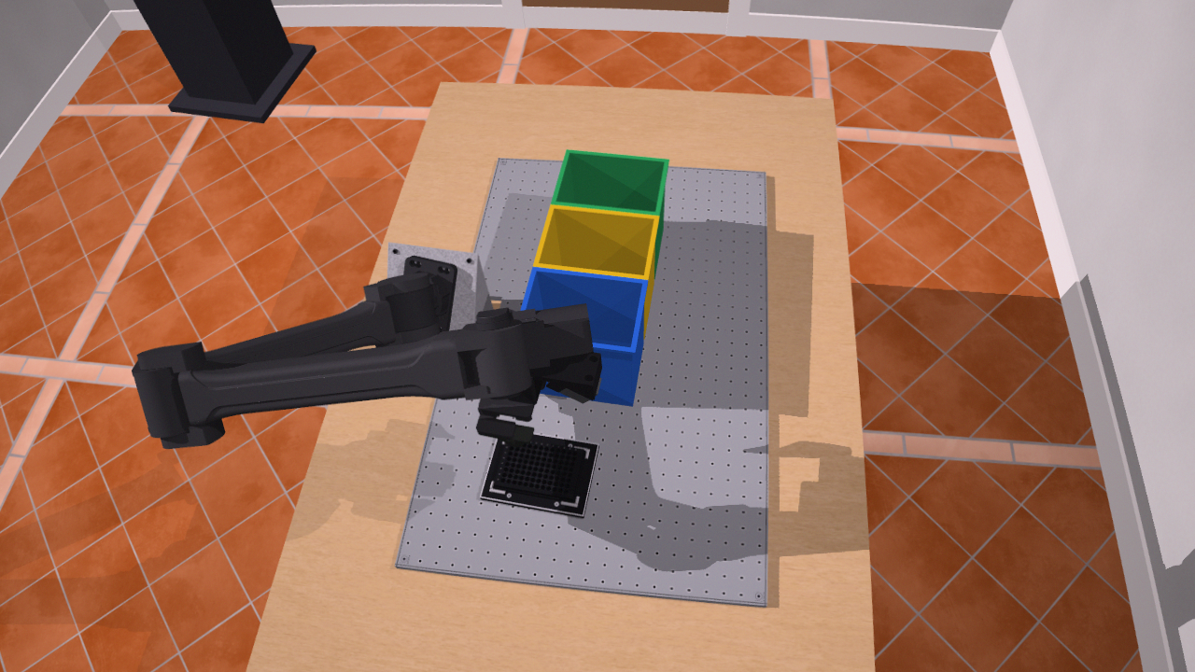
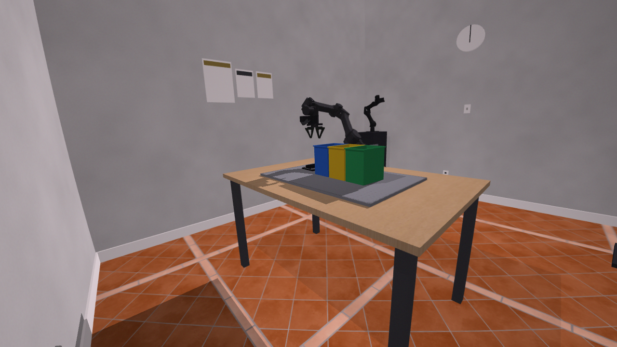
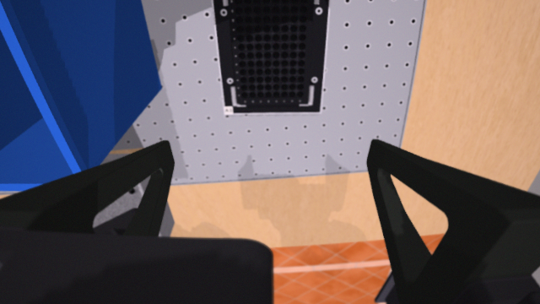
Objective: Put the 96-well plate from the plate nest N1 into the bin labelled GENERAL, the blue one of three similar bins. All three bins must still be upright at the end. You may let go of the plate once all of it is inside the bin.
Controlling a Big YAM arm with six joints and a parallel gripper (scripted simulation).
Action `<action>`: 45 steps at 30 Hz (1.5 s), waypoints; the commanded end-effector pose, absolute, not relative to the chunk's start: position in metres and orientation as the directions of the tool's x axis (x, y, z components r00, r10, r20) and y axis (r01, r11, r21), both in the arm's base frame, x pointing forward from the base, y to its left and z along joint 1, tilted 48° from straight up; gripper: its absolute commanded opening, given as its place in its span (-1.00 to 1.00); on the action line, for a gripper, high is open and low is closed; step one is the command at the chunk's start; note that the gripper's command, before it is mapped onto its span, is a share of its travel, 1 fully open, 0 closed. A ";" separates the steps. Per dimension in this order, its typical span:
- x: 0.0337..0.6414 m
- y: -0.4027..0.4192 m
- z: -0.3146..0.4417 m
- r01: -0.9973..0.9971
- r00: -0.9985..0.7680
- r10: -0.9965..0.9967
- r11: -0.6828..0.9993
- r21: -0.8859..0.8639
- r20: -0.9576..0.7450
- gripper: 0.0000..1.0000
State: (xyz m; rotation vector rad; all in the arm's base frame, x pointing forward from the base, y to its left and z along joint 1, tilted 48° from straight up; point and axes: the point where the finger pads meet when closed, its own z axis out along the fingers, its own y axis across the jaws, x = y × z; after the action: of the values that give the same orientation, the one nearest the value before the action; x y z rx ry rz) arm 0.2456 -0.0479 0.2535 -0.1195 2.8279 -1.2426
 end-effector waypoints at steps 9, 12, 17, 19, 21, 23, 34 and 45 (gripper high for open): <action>0.246 -0.046 0.256 -0.051 -0.996 -0.090 0.671 -0.740 -0.014 1.00; 0.246 -0.046 0.256 -0.051 -0.996 -0.090 0.671 -0.740 -0.014 1.00; 0.246 -0.046 0.256 -0.051 -0.996 -0.090 0.671 -0.740 -0.014 1.00; 0.246 -0.046 0.256 -0.051 -0.996 -0.090 0.671 -0.740 -0.014 1.00; 0.241 -0.053 0.253 -0.066 -0.996 -0.086 0.667 -0.742 0.012 1.00; 0.243 -0.055 0.252 -0.048 -0.996 -0.086 0.672 -0.739 -0.014 1.00; 0.244 -0.066 0.242 -0.048 -0.996 -0.086 0.672 -0.739 -0.014 1.00; 0.245 -0.077 0.232 -0.047 -0.996 -0.086 0.671 -0.740 -0.014 1.00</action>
State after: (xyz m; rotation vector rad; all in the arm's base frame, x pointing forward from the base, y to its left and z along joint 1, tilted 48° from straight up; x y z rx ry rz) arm 0.2439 -0.0752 0.2316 -0.0964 2.8358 -1.2563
